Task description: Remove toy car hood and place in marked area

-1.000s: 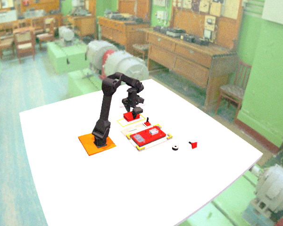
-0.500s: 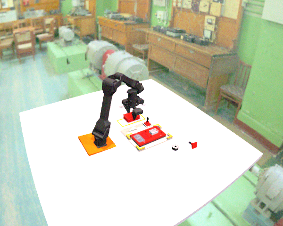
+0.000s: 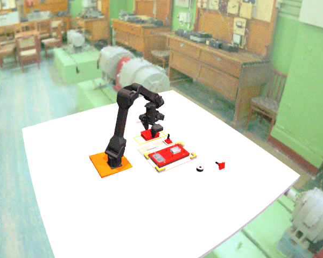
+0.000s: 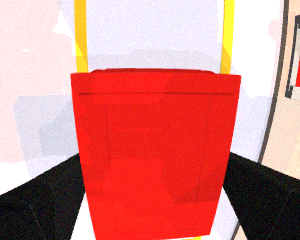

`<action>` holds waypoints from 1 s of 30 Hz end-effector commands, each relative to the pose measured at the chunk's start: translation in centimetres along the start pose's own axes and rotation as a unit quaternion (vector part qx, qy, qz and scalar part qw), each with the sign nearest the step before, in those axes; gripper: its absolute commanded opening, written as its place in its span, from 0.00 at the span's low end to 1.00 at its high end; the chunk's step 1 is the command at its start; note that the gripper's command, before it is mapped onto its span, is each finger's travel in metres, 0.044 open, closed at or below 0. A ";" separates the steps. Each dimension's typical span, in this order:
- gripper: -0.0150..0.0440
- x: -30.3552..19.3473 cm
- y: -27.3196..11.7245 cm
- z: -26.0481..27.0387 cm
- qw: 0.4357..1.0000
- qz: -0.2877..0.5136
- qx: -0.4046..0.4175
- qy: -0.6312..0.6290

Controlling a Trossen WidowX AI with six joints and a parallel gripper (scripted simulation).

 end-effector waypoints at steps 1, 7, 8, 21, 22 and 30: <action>0.25 -0.1 0.3 -0.1 1.000 0.001 -0.003 -0.002; 0.34 0.0 0.2 0.0 1.000 0.000 0.000 0.000; 0.39 0.0 0.2 0.0 1.000 0.000 0.000 0.000; 0.97 0.0 0.2 0.0 1.000 0.000 0.000 0.000; 1.00 0.0 0.1 0.0 1.000 0.000 0.000 0.000; 1.00 0.2 -6.3 0.0 1.000 0.003 0.000 0.000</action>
Point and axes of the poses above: the point midway between the two fingers, 35 mm back from their tips, its own y axis out along the fingers, its own z axis across the jaws, x = y × z, the point moved 8 cm from there along -y, back along the fingers, and after that the axes turned 7 degrees about y, right-handed, at the moved point
